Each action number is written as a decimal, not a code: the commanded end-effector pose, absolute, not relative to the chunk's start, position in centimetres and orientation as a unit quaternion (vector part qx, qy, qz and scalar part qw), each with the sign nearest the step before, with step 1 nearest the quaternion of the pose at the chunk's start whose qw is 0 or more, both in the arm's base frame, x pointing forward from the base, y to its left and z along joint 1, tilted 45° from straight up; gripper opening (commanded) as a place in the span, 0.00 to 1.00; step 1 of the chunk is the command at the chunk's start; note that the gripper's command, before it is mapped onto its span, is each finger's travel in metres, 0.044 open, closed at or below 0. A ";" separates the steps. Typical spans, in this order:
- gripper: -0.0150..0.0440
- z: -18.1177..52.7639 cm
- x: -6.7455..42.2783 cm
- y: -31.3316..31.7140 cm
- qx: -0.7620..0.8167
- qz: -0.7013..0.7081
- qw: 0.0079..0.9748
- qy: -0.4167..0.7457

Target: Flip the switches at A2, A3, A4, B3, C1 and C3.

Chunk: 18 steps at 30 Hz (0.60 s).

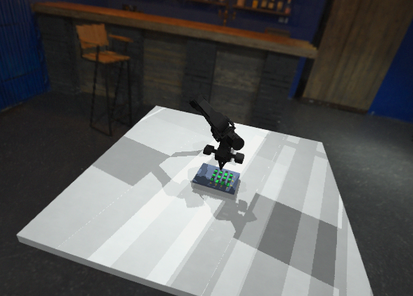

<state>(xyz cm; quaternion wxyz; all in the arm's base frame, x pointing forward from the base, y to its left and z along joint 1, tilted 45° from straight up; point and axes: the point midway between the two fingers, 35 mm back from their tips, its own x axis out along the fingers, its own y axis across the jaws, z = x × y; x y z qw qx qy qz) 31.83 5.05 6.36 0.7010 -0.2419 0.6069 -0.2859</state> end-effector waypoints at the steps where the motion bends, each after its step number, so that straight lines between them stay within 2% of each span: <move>1: 0.25 4.5 31.5 2.8 -0.249 -0.288 0.699 0.606; 18: 0.25 3.3 31.6 1.5 -0.250 -0.288 0.699 0.605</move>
